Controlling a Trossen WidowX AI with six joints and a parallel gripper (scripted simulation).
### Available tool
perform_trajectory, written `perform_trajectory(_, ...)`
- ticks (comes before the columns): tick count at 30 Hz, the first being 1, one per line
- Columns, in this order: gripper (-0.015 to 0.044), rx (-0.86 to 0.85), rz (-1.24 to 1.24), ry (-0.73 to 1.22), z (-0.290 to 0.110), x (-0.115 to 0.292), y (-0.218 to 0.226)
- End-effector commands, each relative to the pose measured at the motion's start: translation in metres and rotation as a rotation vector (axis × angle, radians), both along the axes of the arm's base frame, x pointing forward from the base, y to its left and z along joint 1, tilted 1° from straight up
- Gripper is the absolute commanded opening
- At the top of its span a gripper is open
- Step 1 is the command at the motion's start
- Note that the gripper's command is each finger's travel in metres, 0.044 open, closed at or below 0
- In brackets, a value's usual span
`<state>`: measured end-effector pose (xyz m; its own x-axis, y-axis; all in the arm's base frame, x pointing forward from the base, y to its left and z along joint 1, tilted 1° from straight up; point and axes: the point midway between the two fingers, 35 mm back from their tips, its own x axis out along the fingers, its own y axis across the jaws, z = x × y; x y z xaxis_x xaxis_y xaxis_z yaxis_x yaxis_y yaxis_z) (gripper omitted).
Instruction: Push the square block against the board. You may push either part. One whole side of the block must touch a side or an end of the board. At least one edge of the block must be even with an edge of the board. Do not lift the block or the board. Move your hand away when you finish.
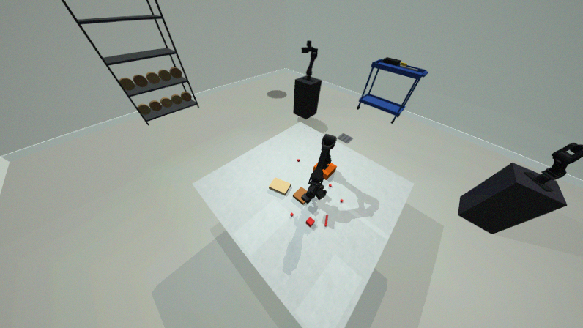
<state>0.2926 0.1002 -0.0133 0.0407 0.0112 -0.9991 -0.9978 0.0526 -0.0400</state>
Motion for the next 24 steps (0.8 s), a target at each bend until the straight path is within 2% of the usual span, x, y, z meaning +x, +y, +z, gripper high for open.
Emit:
perform_trajectory(1,0.0,-0.007,0.0,0.007,-0.002,-0.002,-0.008)
perform_trajectory(24,0.0,-0.01,0.0,0.007,-0.002,0.001,-0.039)
